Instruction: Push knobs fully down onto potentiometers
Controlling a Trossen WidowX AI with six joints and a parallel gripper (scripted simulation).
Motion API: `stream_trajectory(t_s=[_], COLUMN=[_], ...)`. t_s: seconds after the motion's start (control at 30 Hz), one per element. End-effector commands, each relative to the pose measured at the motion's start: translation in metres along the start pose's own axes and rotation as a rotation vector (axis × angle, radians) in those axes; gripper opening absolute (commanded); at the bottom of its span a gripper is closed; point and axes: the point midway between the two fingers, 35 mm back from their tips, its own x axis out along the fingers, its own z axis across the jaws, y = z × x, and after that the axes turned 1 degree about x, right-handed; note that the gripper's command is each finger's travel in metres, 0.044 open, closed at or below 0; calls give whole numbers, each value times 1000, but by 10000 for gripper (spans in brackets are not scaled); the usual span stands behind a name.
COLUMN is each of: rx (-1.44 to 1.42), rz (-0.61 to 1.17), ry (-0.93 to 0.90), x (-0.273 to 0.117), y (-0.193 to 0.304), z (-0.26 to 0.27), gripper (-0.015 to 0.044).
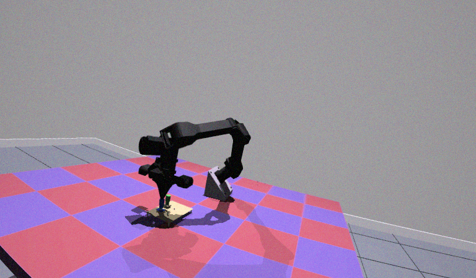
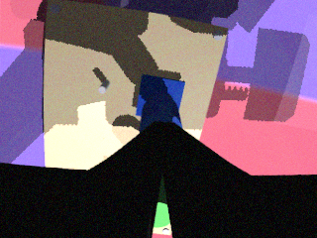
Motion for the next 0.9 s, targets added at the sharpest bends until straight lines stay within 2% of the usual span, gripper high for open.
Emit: stream_trajectory(t_s=[0.0, 0.27, 0.6, 0.8, 0.87], rx=[-6, -6, -3, 0, 0], rz=[6, 7, 5, 7, 9], ry=[-3, -3, -6, -1, 0], x=[-3, -15, -13, -33, -37], y=[-1, 0, 5, 60, 80], z=[1, 1, 2, 14, 19], gripper=[0, 0, 263, 420, 440])
